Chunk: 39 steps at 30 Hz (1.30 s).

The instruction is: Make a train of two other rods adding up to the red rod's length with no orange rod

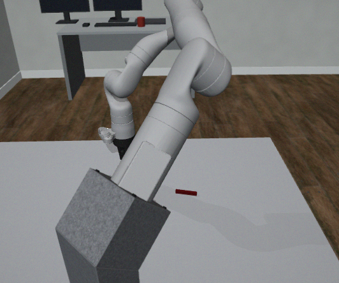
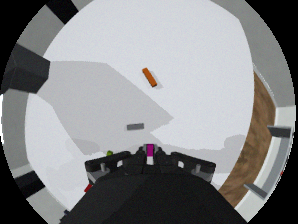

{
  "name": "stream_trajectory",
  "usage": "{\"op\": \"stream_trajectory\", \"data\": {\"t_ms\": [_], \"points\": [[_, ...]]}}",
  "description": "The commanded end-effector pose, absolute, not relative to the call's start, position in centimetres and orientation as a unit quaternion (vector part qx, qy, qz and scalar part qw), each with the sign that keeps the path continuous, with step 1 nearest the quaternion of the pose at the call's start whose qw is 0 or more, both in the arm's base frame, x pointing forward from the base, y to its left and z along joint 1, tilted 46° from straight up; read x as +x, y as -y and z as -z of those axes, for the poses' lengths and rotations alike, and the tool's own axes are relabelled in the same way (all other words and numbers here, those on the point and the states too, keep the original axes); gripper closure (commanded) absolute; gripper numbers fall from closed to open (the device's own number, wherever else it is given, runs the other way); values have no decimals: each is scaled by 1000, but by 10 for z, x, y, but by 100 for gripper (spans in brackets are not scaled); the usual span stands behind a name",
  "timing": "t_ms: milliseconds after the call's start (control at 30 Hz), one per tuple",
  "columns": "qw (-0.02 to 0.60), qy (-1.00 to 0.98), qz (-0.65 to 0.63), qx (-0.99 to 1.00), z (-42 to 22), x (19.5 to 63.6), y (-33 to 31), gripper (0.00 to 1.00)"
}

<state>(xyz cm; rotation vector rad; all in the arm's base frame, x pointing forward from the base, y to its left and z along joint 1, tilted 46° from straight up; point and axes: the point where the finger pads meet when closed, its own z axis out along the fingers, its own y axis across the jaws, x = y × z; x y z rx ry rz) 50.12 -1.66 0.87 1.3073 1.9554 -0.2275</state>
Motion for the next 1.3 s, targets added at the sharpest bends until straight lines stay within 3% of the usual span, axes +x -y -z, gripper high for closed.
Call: {"op": "stream_trajectory", "data": {"t_ms": [0,500,1267], "points": [[383,-767,81,508,-26,496,1,95],[383,-767,81,508,-69,466,-30,95],[386,-745,65,540,-79,457,-9,95]]}}
